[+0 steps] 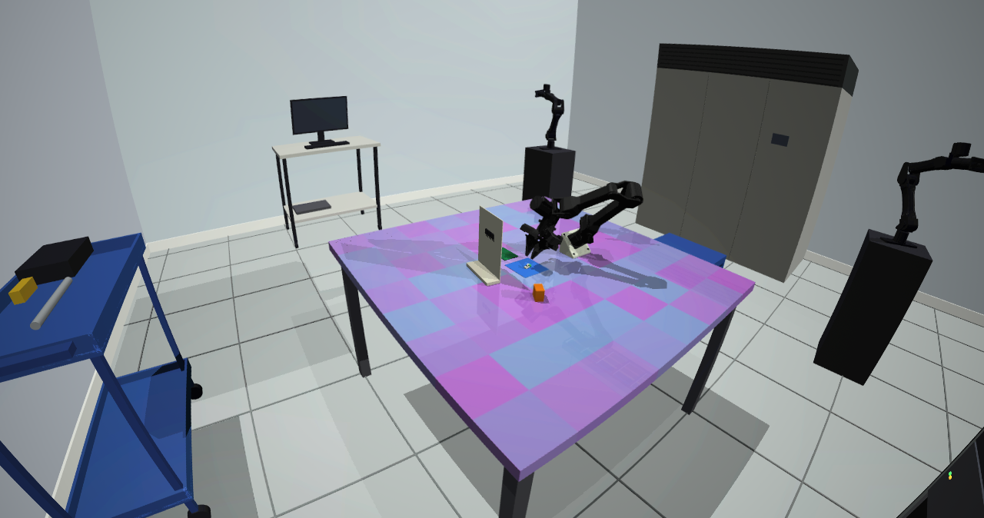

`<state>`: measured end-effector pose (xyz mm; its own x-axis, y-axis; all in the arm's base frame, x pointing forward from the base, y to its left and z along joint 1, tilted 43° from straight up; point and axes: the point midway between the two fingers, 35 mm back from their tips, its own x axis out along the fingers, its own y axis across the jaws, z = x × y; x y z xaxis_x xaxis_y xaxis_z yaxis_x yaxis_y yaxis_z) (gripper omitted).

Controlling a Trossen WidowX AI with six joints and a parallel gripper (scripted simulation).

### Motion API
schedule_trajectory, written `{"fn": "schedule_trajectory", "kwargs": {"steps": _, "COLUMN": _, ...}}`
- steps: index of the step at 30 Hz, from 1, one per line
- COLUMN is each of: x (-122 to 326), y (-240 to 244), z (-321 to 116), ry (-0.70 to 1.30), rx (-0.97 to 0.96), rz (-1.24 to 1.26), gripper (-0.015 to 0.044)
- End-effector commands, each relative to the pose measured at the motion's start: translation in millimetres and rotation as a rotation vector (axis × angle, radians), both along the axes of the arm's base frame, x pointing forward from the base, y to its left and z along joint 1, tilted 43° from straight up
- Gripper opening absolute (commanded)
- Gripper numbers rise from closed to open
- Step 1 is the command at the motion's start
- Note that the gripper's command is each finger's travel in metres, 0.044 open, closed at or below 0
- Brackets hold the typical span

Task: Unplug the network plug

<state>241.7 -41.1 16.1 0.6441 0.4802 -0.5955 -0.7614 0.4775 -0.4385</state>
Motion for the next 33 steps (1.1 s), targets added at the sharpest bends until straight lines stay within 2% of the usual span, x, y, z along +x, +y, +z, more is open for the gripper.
{"fn": "schedule_trajectory", "kwargs": {"steps": 1, "x": -0.8, "y": -1.2, "z": 2.1, "ry": -0.001, "rx": 0.0, "rz": 0.004, "gripper": 0.0156}}
{"fn": "schedule_trajectory", "kwargs": {"steps": 33, "x": -3.2, "y": -30.7, "z": 27.4, "ry": 0.007, "rx": -0.007, "rz": 0.005, "gripper": 0.0156}}
